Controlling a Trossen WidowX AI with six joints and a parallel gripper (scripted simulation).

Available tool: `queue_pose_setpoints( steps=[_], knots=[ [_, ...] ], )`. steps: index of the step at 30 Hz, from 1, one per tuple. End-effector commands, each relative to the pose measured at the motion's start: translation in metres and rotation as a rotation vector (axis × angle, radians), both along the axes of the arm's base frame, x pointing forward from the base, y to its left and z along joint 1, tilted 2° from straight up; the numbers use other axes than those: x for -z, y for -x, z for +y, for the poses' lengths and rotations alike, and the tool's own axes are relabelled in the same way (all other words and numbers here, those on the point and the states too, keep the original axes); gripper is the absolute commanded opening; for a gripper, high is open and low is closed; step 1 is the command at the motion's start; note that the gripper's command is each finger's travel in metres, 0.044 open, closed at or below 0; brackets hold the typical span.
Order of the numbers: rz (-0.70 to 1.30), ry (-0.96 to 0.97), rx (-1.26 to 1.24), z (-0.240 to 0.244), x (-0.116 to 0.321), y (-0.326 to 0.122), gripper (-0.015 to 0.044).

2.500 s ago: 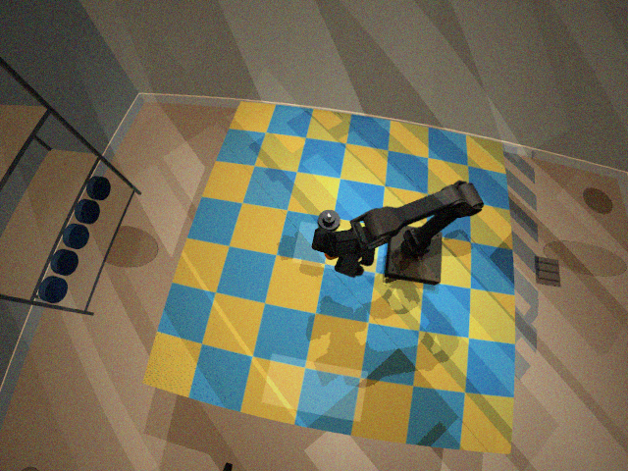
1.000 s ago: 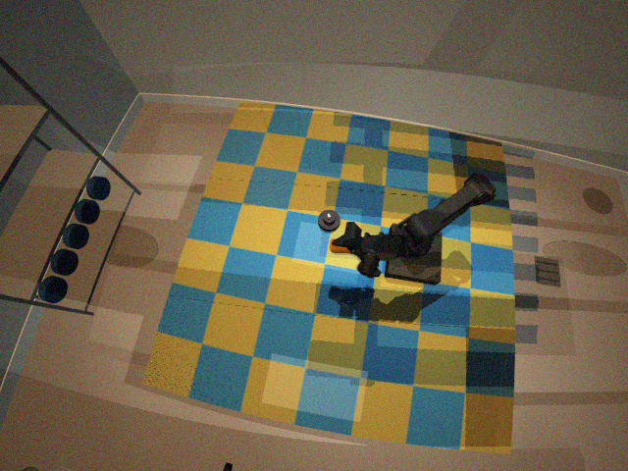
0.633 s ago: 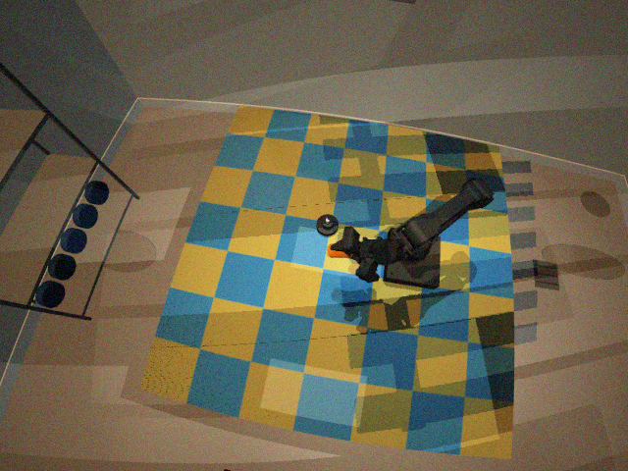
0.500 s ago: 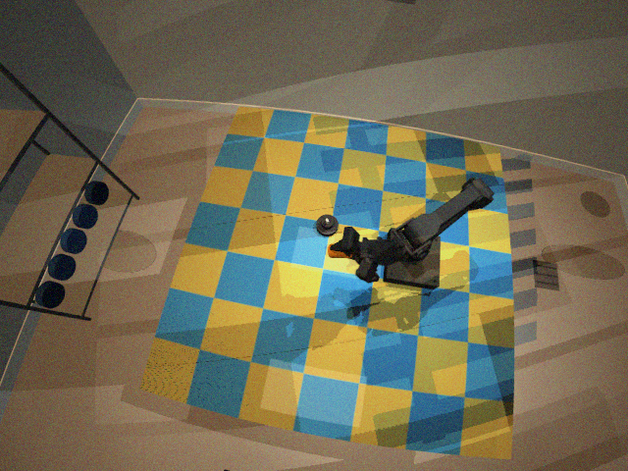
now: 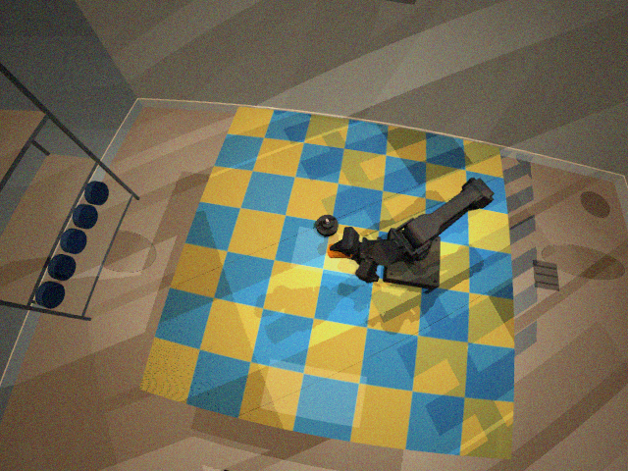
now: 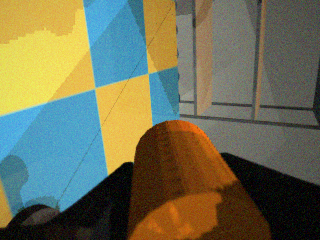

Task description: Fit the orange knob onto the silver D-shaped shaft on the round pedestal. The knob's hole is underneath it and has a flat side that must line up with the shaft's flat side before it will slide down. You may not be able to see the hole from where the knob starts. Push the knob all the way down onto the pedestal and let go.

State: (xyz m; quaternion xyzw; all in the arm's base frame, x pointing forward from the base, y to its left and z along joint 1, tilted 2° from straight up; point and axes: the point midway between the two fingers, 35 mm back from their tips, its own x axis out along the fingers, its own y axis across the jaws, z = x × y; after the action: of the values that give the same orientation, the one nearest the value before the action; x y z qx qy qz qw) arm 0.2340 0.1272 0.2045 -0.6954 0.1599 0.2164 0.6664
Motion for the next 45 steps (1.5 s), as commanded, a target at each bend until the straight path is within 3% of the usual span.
queue_pose_setpoints(
  steps=[1, 45],
  knots=[
    [0.001, -0.008, 0.003, 0.000, 0.000, -0.001, 0.0000],
    [0.937, 0.080, 0.015, 0.001, 0.075, -0.028, 0.0000]
  ],
)
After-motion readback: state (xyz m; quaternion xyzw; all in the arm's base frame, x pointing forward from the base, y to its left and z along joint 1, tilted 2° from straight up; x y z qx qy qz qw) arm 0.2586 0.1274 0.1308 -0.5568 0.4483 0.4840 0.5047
